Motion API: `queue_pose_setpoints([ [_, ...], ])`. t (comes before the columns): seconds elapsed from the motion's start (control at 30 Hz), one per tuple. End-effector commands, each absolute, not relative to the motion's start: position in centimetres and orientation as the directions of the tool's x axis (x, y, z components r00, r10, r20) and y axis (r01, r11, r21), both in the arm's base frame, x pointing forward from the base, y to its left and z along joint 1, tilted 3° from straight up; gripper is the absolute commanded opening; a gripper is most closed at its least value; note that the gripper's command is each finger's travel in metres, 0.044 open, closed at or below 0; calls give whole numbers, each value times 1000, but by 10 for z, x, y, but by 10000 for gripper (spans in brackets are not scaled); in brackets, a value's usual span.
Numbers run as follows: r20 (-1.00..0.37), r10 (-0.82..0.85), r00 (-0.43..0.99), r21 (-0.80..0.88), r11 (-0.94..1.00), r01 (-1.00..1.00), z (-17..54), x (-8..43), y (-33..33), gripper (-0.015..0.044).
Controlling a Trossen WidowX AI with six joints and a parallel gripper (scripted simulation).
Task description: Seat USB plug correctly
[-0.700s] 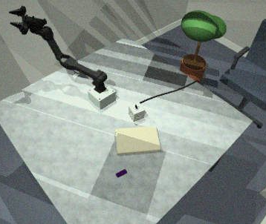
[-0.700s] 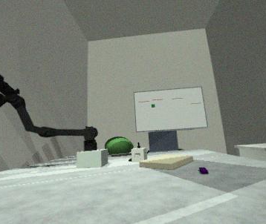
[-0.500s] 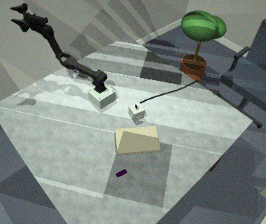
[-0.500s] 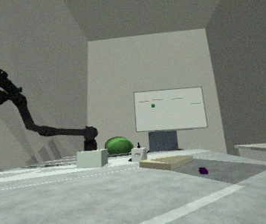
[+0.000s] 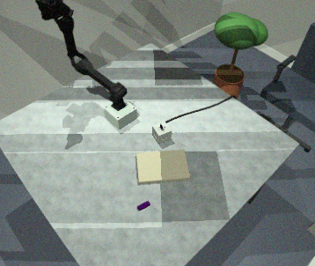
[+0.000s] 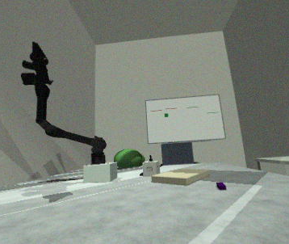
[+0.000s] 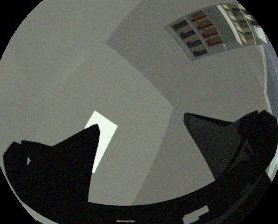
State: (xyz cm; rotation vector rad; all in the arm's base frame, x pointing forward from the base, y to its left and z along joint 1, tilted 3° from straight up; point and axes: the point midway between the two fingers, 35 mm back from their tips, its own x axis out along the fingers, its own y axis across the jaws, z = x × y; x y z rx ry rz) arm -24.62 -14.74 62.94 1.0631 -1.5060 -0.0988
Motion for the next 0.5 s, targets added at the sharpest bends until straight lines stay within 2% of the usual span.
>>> queue_pose_setpoints([
  [0.0,762,-586,274,636,599,-486,651,-178,-124,440],
  [0.23,723,-496,480,687,591,-423,663,-70,-95,440],
  [0.47,599,-419,682,770,537,-346,648,43,-71,440],
])
